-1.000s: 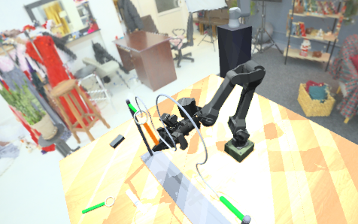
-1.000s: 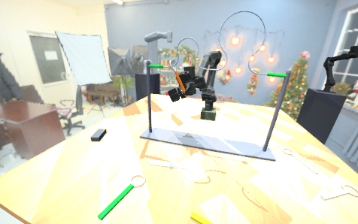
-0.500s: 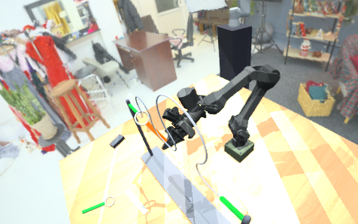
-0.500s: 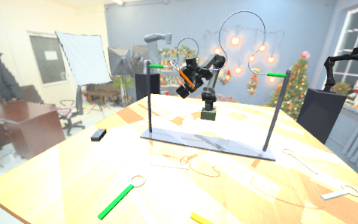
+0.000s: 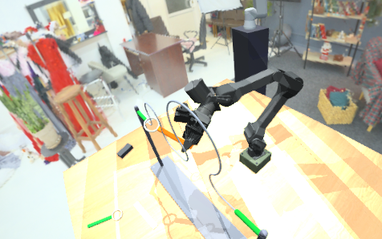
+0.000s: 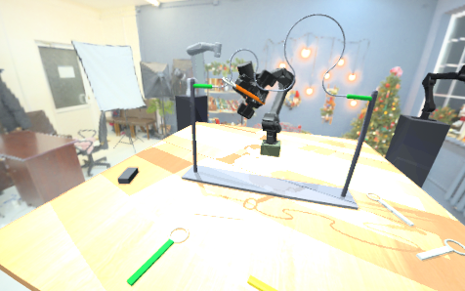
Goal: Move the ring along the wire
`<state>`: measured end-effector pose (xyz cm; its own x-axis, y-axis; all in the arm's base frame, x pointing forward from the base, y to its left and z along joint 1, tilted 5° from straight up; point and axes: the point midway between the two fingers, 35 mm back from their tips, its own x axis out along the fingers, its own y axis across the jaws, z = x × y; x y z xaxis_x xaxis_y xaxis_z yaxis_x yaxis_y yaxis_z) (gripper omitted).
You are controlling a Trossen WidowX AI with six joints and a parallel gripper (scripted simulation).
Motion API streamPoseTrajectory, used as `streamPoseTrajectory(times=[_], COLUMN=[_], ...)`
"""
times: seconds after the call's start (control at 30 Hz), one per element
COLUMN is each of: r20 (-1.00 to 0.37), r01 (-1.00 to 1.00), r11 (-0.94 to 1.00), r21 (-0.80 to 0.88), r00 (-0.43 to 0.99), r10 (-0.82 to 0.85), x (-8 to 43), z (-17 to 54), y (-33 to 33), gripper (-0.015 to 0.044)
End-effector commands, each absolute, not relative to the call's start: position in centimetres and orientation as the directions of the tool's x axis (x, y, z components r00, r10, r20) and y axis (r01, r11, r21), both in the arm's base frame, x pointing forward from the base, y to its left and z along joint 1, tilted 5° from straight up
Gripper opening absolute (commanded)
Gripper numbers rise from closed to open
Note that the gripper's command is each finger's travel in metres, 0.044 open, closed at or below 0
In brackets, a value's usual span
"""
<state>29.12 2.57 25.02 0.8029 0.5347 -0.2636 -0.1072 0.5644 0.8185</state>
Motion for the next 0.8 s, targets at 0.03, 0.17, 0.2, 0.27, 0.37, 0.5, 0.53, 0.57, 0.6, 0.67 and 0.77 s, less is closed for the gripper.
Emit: streamPoseTrajectory(times=[0.03,0.17,0.2,0.27,0.37,0.5,0.53,0.57,0.6,0.67,0.77], r20=[-0.253,-0.219,-0.211,-0.194,-0.176,-0.154,-0.147,-0.140,-0.133,-0.118,-0.094], r01=[-0.093,-0.072,-0.068,-0.059,-0.050,-0.039,-0.036,-0.032,-0.029,-0.022,-0.010], r11=[0.487,0.402,0.387,0.351,0.315,0.270,0.257,0.243,0.229,0.198,0.151], r21=[0.868,0.913,0.920,0.934,0.948,0.962,0.966,0.969,0.973,0.980,0.988], r00=[0.762,0.745,0.744,0.743,0.742,0.741,0.740,0.740,0.740,0.740,0.739], r10=[0.596,0.630,0.633,0.641,0.647,0.654,0.656,0.658,0.659,0.663,0.667], x=[28.4,28.1,28.1,28.0,28.0,27.9,27.9,27.9,27.9,27.9,27.9], z=[26.7,28.1,28.3,28.9,29.4,30.1,30.3,30.5,30.7,31.2,32.0], y=[2.9,3.4,3.5,3.7,3.9,4.1,4.2,4.2,4.3,4.4,4.5], gripper=[-0.0150,-0.0150,-0.0150,-0.0150,-0.0150,-0.0150,-0.0150,-0.0150,-0.0150,-0.0150,-0.0150])
